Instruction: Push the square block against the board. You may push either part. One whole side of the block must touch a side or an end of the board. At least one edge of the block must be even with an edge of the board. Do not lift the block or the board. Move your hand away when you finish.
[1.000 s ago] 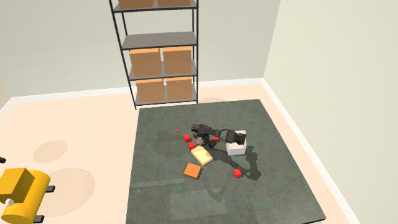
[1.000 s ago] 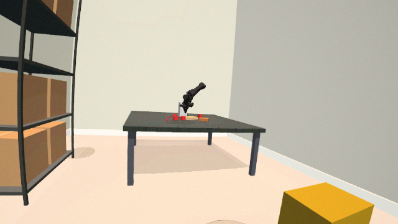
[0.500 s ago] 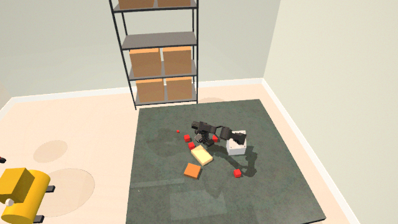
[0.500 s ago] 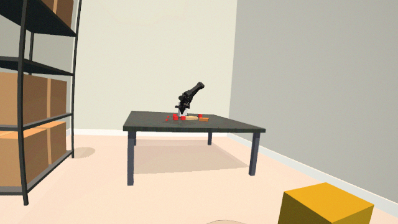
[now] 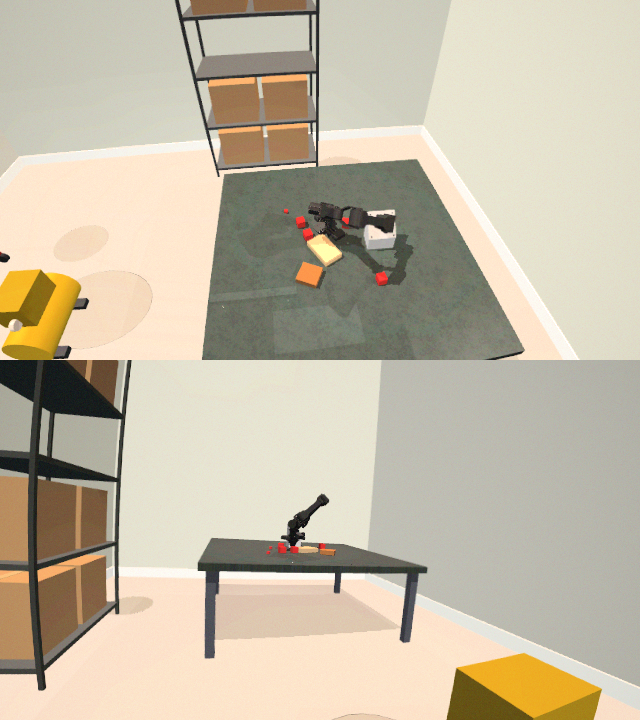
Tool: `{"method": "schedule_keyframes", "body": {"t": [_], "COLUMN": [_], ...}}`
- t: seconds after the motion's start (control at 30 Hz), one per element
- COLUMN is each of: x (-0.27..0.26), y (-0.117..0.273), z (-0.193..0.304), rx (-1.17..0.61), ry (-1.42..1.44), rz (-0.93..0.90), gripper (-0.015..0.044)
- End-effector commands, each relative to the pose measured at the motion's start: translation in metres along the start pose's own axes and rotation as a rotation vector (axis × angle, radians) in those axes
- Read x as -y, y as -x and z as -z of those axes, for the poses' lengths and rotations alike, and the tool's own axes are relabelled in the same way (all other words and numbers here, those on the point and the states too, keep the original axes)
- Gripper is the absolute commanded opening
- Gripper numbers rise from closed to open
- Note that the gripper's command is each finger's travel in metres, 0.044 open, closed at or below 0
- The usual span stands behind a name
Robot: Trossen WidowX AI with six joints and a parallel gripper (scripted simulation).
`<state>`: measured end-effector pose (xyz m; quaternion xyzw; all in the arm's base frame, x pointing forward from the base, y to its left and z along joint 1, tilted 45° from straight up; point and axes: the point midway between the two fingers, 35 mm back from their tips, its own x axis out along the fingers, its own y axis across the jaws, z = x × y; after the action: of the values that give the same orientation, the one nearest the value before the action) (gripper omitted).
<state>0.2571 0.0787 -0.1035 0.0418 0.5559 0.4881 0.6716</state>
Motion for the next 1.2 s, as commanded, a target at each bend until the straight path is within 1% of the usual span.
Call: {"method": "schedule_keyframes", "body": {"t": [0.0, 1.17], "x": [0.000, 0.002], "y": [-0.002, -0.001], "z": [-0.004, -0.032], "rx": [0.000, 0.000], "ry": [0.002, 0.002], "rz": [-0.003, -0.001], "gripper": [0.0000, 0.0000]}}
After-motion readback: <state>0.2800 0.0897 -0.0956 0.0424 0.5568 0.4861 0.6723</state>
